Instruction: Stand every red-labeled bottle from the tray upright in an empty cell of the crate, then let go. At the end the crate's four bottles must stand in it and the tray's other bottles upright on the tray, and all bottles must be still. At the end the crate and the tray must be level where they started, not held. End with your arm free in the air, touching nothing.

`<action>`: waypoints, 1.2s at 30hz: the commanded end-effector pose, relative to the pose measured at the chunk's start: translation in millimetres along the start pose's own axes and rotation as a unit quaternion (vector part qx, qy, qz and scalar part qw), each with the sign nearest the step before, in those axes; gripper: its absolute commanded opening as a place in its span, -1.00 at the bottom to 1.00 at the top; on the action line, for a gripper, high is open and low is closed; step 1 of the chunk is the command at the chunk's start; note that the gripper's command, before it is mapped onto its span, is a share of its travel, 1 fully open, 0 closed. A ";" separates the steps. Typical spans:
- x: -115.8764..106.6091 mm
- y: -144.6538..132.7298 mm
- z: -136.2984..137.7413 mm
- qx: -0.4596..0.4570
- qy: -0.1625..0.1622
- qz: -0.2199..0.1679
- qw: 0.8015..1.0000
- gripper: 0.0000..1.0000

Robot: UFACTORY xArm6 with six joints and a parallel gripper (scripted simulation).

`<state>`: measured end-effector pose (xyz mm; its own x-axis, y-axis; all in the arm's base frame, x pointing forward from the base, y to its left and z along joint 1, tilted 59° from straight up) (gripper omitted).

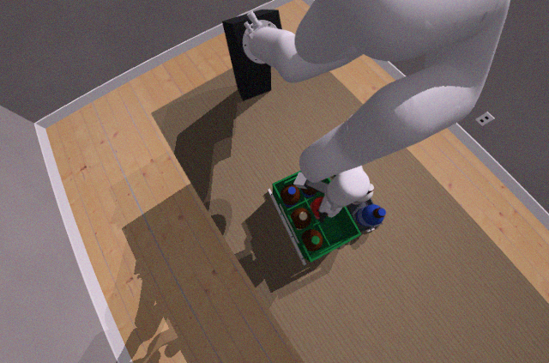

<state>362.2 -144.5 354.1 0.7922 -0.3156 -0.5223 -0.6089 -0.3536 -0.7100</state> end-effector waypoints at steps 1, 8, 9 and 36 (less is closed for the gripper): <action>-0.8 -0.6 -0.4 0.000 0.001 -0.001 1.000 0.30; -5.5 -0.6 -0.4 0.000 0.001 -0.001 1.000 0.30; -6.7 -0.6 -0.4 0.000 0.001 -0.001 1.000 0.30; -58.3 -0.5 -0.3 0.000 0.001 -0.001 1.000 0.30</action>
<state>323.4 -129.1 379.5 0.7927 -0.3157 -0.5216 -0.6083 -0.3538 -0.7104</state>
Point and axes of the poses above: the point where the finger pads meet when closed, its own x axis out along the fingers, its own z axis across the jaws, y = z × x, the point moved 9 cm from there along -x, back along the fingers, and after that the axes turned 4 degrees about x, right-handed, at the moved point
